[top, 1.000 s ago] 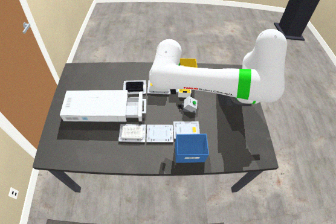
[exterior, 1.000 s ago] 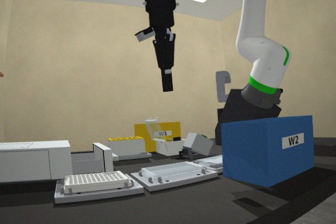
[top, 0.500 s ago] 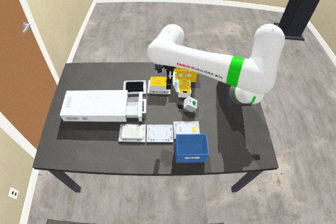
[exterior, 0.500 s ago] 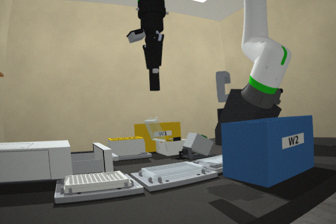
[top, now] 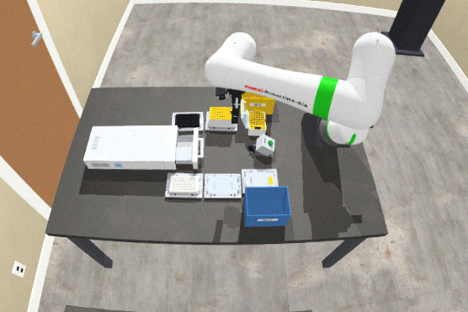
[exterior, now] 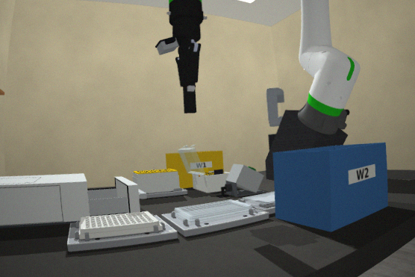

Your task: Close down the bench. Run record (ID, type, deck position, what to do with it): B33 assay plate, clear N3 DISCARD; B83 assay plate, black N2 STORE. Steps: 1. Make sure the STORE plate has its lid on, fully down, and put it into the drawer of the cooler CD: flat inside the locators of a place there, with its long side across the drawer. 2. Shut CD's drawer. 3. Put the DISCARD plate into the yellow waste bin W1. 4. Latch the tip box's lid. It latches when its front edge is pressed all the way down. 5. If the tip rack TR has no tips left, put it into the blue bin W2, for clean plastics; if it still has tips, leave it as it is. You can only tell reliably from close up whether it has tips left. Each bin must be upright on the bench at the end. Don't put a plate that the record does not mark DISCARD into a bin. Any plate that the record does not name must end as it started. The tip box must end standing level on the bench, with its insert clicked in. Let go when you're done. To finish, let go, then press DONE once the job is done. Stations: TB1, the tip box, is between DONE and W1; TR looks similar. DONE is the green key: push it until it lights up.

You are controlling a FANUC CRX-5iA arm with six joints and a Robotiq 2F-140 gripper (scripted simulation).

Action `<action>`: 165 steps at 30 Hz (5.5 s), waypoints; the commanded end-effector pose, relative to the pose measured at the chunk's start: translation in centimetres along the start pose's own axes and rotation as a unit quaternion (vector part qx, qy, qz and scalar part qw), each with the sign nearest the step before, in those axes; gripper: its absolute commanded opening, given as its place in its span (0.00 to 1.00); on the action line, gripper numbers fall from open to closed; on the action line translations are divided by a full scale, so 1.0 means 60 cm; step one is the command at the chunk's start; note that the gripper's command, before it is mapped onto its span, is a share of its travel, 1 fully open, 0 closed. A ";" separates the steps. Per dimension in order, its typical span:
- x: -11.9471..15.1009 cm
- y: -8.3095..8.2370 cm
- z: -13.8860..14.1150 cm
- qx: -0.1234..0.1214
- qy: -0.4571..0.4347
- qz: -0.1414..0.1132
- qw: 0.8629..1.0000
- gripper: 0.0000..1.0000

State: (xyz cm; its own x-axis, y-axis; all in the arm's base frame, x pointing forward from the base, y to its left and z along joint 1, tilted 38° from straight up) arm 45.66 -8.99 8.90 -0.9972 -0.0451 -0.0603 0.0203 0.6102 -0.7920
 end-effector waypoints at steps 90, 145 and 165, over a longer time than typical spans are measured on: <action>0.039 0.130 0.273 0.001 0.007 0.001 1.000 0.10; 0.078 0.174 0.268 0.001 0.007 0.001 1.000 0.10; 0.117 0.169 0.262 0.001 0.007 0.001 1.000 0.10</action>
State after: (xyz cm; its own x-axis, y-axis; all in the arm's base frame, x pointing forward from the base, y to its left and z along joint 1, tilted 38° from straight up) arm 40.36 -15.49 -9.20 -0.9981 -0.0338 -0.0522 0.0208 0.6098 -0.7923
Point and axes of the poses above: the point where the finger pads meet when closed, its own y axis out along the fingers, its own z axis across the jaws, x = y × z, the point moved 5 cm from there along -y, back along the fingers, and after that the axes turned 7 degrees about -y, right-handed, at the moved point
